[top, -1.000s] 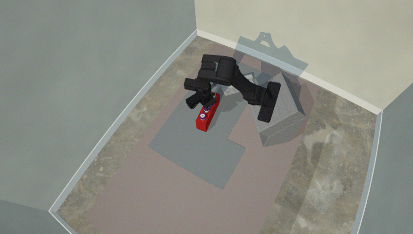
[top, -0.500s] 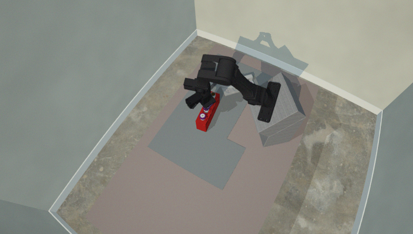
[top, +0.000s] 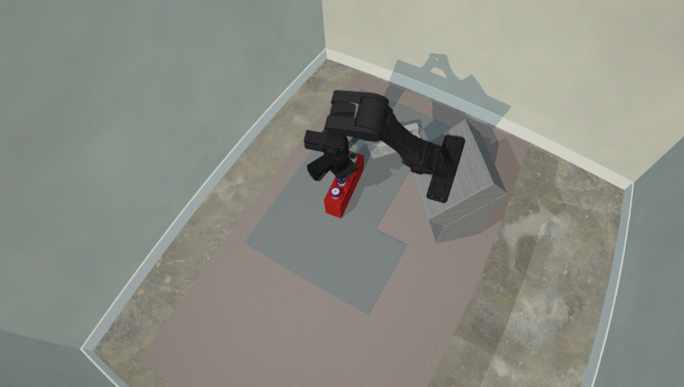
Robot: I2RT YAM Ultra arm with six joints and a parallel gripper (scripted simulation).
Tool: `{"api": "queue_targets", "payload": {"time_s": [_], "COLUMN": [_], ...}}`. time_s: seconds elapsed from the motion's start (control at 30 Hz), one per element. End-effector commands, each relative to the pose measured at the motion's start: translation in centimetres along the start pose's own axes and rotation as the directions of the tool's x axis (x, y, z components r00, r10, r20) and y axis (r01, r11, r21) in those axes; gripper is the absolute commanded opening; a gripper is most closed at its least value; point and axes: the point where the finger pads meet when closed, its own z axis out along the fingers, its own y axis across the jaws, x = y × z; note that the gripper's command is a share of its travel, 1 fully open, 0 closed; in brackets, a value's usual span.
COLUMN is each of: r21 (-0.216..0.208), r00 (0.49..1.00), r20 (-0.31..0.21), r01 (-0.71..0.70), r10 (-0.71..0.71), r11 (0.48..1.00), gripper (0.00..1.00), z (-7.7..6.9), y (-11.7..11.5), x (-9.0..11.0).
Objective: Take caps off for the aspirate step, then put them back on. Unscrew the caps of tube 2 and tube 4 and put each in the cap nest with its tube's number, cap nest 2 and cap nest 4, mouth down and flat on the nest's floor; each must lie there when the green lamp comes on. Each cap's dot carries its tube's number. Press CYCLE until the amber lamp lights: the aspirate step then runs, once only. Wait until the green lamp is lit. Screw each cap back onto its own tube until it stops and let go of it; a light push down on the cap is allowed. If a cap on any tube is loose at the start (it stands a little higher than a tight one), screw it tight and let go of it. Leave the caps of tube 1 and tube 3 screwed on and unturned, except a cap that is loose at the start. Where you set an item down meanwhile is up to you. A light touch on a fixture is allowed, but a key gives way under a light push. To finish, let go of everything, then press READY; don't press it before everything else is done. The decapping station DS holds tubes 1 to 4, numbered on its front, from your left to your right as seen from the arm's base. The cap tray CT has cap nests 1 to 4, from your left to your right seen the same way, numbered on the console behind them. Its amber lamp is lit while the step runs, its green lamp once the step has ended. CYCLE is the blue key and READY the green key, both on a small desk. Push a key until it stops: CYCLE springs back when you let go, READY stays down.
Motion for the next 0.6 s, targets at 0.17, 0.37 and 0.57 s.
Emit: {"api": "queue_targets", "payload": {"time_s": [0.17,0.37,0.57], "r21": [0.010,0.010,0.010], "r00": [1.000,1.000,1.000], "r20": [0.006,0.006,0.006], "r01": [0.002,0.002,0.002], "r10": [-0.003,-0.003,-0.003], "r11": [1.000,1.000,1.000], "gripper": [0.00,0.00,0.00], "z": [0.03,0.03,0.03], "y": [-0.19,-0.15,-0.13], "x": [-0.11,-0.07,-0.04]}}
